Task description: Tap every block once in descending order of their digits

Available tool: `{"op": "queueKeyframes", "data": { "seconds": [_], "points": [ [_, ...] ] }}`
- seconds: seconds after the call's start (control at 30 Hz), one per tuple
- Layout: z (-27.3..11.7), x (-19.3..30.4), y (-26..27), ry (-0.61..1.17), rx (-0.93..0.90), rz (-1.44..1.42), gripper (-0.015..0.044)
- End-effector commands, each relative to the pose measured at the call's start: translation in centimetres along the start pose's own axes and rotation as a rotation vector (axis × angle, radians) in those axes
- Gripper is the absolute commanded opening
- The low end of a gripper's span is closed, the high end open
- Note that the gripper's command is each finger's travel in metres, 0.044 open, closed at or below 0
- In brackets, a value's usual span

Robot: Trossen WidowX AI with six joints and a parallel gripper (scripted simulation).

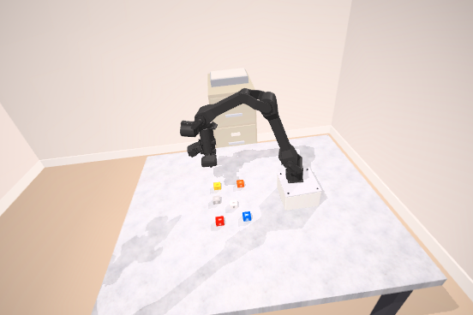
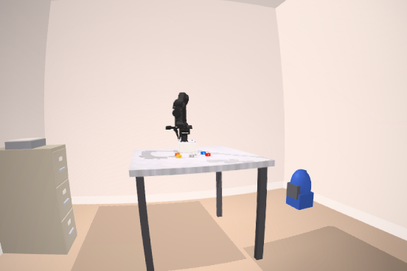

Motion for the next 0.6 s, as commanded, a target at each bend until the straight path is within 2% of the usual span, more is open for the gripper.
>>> {"op": "queueKeyframes", "data": {
  "seconds": [0.0, 0.23, 0.43, 0.57],
  "points": [
    [0.1, 0.7, 1.1, 0.021, -0.007, -0.005, 0.0020],
    [0.0, 8.1, 10.0, 0.027, -0.015, -0.004, 0.0020],
    [0.4, 8.9, 10.6, 0.028, -0.016, -0.004, 0.0020],
    [6.9, 9.0, 10.8, 0.028, -0.017, -0.004, 0.0020]
  ]
}}
Point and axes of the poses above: the point midway between the two fingers, 35 mm back from their tips, its own z axis out along the fingers, its own y axis across the jaws, x = y × z, the point moved 6 cm from there along -z, back along the fingers, and after that the axes turned 7 degrees about z, right-handed, at the moved point
